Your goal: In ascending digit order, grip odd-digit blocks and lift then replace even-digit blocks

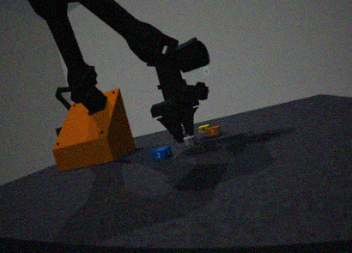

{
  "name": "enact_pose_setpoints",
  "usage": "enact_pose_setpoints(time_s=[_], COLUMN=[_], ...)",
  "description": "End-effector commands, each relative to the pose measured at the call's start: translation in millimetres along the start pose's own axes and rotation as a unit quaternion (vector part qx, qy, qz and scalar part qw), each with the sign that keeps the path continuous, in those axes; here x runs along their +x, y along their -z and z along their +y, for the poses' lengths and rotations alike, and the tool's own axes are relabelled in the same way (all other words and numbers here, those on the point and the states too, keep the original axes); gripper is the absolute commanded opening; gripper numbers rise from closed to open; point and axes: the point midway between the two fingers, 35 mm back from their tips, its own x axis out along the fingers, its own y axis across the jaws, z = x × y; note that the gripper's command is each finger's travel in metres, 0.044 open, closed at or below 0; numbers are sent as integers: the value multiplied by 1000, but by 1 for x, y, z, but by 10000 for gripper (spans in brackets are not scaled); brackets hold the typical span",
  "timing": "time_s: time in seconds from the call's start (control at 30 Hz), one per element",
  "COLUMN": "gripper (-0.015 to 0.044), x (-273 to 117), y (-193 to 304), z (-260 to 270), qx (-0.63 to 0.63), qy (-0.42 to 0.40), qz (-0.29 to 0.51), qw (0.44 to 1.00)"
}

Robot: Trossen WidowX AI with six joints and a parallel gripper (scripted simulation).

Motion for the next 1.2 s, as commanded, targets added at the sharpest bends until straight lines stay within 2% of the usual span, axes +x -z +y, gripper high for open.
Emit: enact_pose_setpoints(time_s=[0.0, 0.03, 0.4, 1.17], gripper=[400, 400, 120, 120], x=[8, 8, 8, 8], y=[5, 5, 5, 5], z=[2, 2, 2, 2], qx=[-6, -6, -6, -6], qy=[-2, -2, -2, -2], qz=[6, 6, 6, 6], qw=[1000, 1000, 1000, 1000])
